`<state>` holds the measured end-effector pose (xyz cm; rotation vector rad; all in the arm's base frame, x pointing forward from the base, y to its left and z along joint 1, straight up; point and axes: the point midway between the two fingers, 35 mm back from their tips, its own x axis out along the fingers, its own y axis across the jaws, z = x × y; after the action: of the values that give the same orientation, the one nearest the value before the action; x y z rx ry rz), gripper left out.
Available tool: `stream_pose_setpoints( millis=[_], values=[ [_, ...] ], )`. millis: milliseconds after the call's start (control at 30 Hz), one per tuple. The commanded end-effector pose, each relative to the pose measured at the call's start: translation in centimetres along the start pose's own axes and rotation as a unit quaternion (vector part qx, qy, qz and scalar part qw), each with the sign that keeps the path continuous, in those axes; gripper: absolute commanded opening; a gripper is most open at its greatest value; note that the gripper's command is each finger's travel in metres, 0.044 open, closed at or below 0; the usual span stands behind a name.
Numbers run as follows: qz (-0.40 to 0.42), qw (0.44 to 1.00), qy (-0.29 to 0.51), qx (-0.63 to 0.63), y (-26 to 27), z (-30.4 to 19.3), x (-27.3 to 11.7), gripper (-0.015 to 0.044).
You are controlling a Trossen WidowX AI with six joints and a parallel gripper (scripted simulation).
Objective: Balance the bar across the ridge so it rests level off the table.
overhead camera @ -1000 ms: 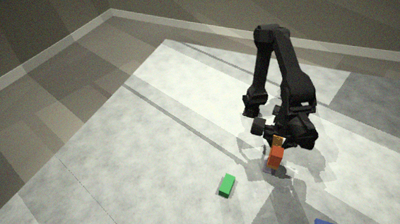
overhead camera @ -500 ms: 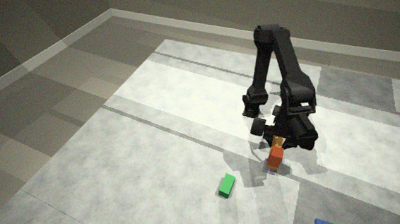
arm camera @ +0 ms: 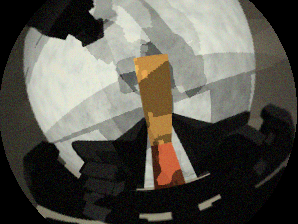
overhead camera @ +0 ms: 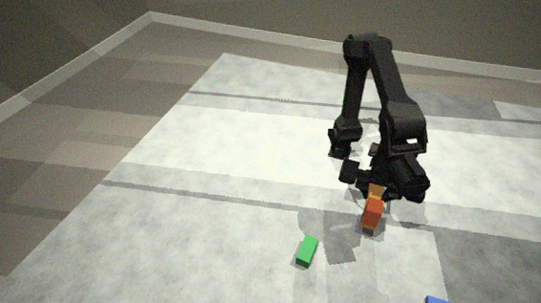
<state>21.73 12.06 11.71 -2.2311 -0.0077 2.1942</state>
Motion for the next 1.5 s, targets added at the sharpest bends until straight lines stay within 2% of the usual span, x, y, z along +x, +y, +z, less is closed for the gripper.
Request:
stream_pose_setpoints(
  millis=[0, 1467],
  values=[
    [0.001, 1.0, 0.001, -0.002, 0.03, -0.03, 0.08, 0.0],
    [0.001, 1.0, 0.001, -0.002, 0.05, 0.04, 0.45, 0.0]
  ],
)
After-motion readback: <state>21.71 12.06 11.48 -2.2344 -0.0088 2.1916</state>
